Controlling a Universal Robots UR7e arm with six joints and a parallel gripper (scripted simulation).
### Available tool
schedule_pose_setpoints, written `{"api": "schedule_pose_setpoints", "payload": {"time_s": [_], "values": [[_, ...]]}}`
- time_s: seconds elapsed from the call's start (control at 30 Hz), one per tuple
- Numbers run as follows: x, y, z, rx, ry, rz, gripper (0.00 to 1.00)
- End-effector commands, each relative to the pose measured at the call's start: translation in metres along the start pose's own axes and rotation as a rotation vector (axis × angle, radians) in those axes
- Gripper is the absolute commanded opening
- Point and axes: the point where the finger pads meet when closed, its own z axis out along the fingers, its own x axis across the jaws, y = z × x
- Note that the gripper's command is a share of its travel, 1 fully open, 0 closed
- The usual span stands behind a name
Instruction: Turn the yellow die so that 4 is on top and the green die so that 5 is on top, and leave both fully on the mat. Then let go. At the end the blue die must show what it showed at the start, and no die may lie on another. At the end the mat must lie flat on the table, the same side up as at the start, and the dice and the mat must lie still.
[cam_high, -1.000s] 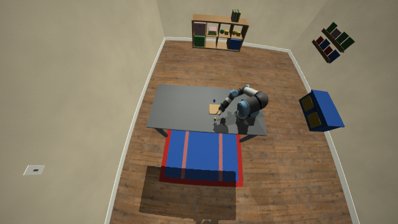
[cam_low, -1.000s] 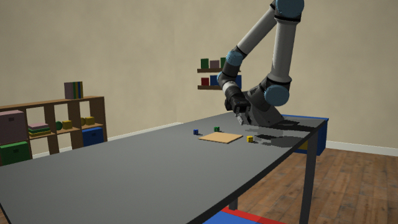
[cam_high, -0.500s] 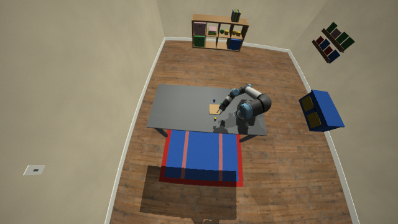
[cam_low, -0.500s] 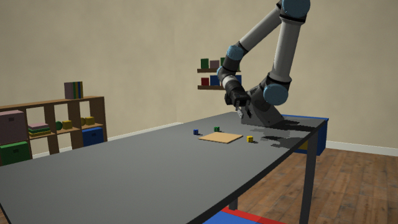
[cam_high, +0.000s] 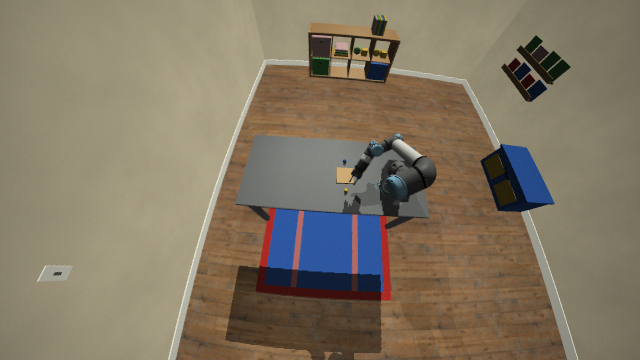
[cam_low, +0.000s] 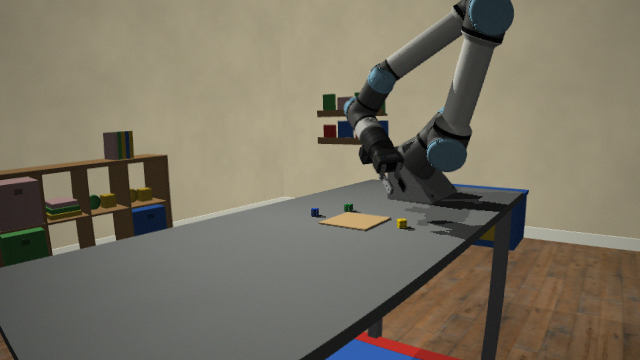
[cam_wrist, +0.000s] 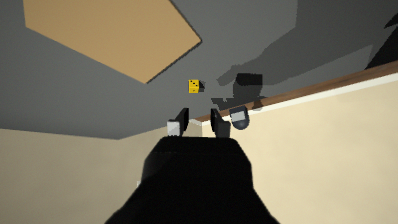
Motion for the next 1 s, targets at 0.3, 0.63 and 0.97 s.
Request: {"api": "schedule_pose_setpoints", "payload": {"time_s": [0.3,0.63,0.97], "values": [[0.001,-0.005,0.0,0.389,0.11,0.057,0.7],[-0.004,0.016,0.003,0.685,0.076,0.065,0.7],[-0.006,0.048,0.013,0.872,-0.021,0.04,0.7]]}}
